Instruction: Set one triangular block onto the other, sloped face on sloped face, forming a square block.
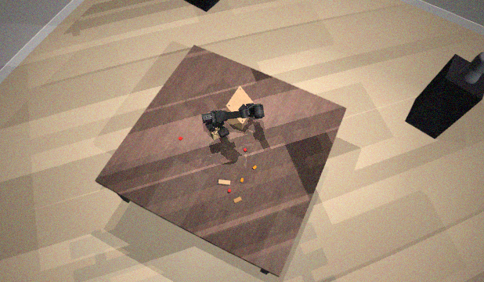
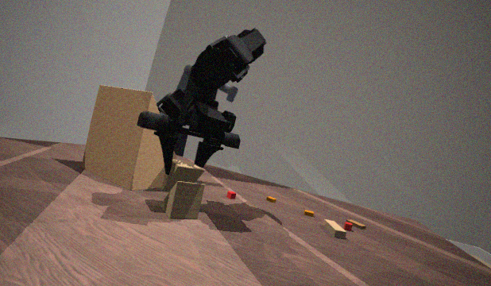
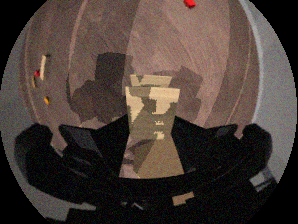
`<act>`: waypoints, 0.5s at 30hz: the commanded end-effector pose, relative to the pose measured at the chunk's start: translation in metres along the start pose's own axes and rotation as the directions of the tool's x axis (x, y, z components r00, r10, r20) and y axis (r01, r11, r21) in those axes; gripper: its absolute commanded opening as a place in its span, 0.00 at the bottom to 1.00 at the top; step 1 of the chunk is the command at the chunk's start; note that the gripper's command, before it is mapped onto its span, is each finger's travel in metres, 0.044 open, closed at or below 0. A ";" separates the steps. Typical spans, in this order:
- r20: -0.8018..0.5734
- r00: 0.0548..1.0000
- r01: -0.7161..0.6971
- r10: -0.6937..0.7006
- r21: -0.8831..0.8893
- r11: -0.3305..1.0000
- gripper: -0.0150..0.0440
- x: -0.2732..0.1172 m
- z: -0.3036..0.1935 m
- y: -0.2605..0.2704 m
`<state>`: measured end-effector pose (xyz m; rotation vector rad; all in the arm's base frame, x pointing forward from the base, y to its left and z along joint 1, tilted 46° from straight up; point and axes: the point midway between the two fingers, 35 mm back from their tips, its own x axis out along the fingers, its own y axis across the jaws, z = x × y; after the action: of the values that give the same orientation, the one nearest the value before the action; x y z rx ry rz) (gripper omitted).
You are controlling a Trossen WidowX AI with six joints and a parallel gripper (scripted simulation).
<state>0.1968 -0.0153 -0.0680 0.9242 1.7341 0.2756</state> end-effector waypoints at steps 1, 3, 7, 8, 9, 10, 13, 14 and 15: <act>0.002 1.000 -0.005 0.005 0.006 1.000 0.25 0.001 0.000 0.001; 0.003 1.000 -0.006 0.006 0.007 1.000 0.25 0.001 0.000 0.001; 0.003 1.000 -0.006 0.006 0.007 1.000 0.25 0.001 0.000 0.001; 0.003 1.000 -0.006 0.006 0.007 1.000 0.25 0.001 0.000 0.001; 0.003 1.000 -0.006 0.006 0.007 1.000 0.25 0.001 0.000 0.001; 0.003 1.000 -0.006 0.006 0.007 1.000 0.25 0.001 0.000 0.001; 0.003 1.000 -0.006 0.006 0.007 1.000 0.25 0.003 0.001 0.001; 0.003 1.000 -0.006 0.006 0.007 1.000 0.25 0.003 0.001 0.001; 0.003 1.000 -0.006 0.006 0.007 1.000 0.25 0.004 0.001 0.001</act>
<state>0.1973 -0.0134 -0.0691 0.9271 1.7322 0.2742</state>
